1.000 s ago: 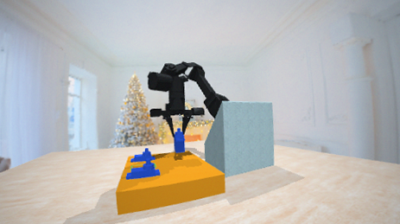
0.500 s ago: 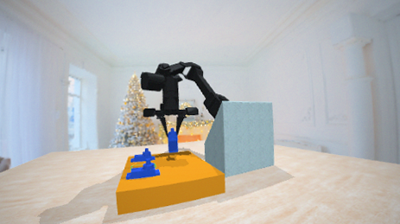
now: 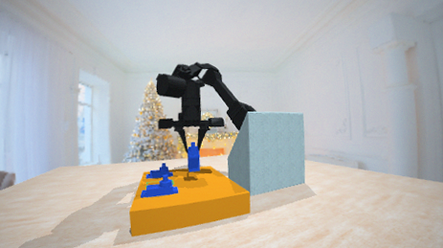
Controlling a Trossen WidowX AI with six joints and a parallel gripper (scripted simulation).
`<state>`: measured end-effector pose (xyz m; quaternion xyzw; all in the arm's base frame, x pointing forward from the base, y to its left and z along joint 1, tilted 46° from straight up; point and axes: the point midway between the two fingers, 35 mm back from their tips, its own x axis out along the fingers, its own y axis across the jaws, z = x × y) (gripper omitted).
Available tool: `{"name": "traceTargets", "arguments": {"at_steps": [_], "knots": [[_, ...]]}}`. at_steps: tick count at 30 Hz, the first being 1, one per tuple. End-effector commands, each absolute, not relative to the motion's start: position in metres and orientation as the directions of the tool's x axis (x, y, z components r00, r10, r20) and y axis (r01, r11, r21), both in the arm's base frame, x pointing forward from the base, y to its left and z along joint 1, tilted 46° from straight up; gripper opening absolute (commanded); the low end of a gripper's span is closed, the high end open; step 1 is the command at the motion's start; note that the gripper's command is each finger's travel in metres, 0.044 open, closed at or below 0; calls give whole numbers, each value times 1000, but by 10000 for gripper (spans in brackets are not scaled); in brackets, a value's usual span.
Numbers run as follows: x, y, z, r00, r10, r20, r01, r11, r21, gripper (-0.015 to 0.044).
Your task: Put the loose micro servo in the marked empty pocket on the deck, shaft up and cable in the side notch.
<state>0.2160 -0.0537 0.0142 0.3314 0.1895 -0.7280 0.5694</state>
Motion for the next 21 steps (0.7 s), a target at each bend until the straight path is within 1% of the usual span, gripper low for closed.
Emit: {"name": "traceTargets", "arguments": {"at_steps": [1,9,21], "knots": [[221,-39,2,-123,-700,-704,954,-278,110,0],[222,-34,-3,-123,-700,-704,963,-255,86,0],[222,-34,-3,-123,-700,-704,982,19,-190,0]]}}
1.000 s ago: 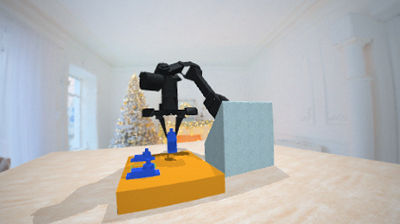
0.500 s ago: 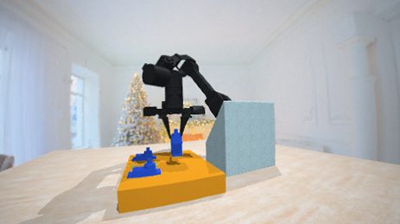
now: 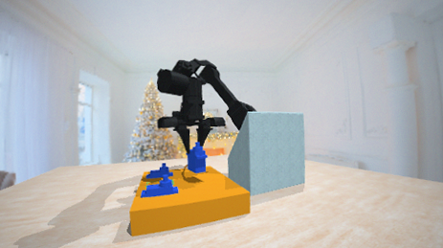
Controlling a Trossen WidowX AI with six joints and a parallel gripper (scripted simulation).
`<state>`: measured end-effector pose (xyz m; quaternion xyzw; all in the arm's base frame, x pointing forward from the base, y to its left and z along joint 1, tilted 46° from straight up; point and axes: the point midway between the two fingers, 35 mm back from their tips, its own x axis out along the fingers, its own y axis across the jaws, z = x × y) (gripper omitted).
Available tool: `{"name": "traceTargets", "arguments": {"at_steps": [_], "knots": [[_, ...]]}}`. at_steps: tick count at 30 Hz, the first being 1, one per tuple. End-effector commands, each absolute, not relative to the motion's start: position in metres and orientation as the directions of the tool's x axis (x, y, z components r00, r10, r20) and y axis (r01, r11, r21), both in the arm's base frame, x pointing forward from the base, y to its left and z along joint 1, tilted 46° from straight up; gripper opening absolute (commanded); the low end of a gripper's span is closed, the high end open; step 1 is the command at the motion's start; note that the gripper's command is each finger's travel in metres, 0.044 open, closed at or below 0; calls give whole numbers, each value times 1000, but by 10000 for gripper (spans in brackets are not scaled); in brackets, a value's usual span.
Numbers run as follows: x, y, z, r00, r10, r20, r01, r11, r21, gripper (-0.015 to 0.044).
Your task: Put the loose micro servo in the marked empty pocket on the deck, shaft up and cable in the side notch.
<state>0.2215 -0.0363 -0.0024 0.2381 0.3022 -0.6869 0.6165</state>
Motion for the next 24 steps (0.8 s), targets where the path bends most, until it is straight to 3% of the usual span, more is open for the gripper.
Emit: {"name": "traceTargets", "arguments": {"at_steps": [1,12,24], "knots": [[222,-34,-3,-123,-700,-704,976,43,-213,0],[222,-34,-3,-123,-700,-704,841,304,-448,0],[222,-34,-3,-123,-700,-704,558,538,-632,0]]}}
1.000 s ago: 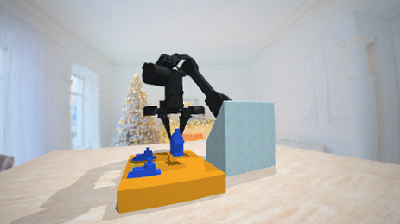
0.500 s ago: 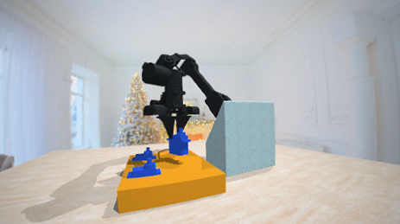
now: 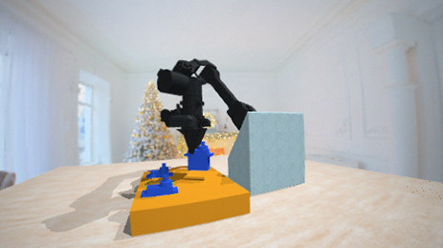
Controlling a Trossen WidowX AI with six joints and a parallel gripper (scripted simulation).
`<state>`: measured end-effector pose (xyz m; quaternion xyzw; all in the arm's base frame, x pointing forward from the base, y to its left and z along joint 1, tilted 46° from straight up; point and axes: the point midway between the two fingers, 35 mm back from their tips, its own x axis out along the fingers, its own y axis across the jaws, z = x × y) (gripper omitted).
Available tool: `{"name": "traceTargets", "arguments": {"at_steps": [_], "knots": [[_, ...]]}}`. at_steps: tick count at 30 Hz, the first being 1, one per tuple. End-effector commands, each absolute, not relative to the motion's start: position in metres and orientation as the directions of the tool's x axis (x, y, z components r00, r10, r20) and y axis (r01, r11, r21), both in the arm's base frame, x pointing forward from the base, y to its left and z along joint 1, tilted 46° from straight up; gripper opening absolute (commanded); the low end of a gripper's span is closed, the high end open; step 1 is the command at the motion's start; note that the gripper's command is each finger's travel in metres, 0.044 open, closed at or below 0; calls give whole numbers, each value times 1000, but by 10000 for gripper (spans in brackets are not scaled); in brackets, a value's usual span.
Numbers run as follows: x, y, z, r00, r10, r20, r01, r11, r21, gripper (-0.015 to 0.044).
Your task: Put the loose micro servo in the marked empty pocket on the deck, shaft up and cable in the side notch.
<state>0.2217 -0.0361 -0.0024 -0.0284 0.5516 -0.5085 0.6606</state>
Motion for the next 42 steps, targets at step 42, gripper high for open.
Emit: {"name": "traceTargets", "arguments": {"at_steps": [42], "knots": [[306,-52,1,-119,-700,-704,169,684,-710,0]]}}
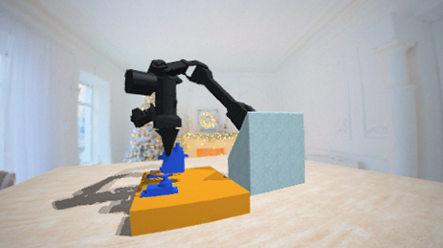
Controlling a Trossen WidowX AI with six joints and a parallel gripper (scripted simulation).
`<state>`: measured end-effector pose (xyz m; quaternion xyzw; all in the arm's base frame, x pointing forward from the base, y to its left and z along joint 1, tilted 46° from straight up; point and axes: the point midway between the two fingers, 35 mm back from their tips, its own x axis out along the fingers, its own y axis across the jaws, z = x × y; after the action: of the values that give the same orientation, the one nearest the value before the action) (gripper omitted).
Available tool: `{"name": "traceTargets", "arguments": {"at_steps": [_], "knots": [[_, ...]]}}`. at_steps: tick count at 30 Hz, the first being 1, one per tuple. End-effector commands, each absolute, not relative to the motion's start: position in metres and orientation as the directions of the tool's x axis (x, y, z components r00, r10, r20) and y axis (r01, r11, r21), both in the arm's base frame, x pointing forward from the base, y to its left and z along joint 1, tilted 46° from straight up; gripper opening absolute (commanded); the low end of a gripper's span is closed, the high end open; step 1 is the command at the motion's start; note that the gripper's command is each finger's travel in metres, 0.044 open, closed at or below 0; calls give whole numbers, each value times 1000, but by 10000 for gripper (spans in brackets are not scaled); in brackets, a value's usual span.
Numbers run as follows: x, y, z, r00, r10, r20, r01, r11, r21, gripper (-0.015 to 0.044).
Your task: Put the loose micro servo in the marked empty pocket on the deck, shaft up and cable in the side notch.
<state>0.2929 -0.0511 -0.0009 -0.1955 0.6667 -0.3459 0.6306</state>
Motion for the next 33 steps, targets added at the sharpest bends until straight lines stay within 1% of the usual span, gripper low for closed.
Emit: {"name": "traceTargets", "arguments": {"at_steps": [1,8,33], "knots": [[310,-53,1,-119,-700,-704,169,684,-710,0],[330,-57,2,-119,-701,-703,170,684,-710,0],[327,-72,-11,-119,-701,-703,170,683,-710,0]]}}
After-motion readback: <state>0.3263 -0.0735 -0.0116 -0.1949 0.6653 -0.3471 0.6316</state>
